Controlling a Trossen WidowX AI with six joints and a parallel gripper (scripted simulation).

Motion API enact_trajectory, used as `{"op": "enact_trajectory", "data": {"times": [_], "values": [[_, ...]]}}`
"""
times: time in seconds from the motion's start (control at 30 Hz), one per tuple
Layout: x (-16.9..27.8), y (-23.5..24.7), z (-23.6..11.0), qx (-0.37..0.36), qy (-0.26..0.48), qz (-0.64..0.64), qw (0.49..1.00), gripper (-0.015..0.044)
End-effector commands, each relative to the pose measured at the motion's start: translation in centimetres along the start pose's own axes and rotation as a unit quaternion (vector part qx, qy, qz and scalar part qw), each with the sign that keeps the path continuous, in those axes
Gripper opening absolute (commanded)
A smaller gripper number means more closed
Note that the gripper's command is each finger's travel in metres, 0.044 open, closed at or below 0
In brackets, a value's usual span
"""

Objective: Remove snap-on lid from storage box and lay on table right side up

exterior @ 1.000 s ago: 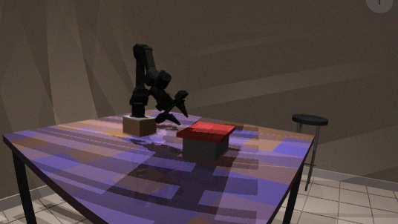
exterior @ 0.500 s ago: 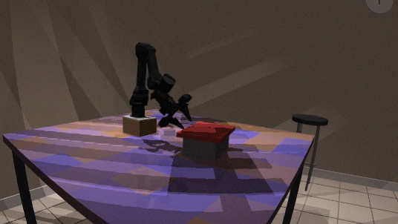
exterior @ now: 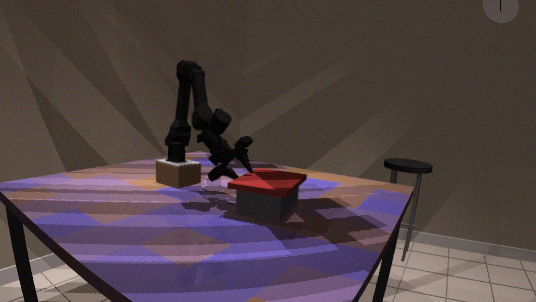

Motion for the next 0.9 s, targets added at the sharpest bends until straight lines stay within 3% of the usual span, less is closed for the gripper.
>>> {"op": "enact_trajectory", "data": {"times": [0.0, 0.4, 0.53, 0.87], "values": [[-0.03, 0.13, 0.28, -0.002, -0.002, 0.001, 1.000, 0.0183], [-0.03, 0.13, 0.28, -0.002, -0.002, 0.001, 1.000, 0.0103], [-0.03, 0.13, 0.28, -0.002, -0.002, 0.001, 1.000, 0.0000], [0.02, 0.30, 0.14, -0.002, 0.000, -0.001, 1.000, 0.0000]]}}
Point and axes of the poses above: the point midway between the two fingers, 35 mm back from their tips, its own z axis out along the fingers, its own y axis across the jaws, x = y × z, the point moved 1 cm from there along -z, back along the fingers, and after that the axes turned 4 degrees about -z, right-handed, at the moved point
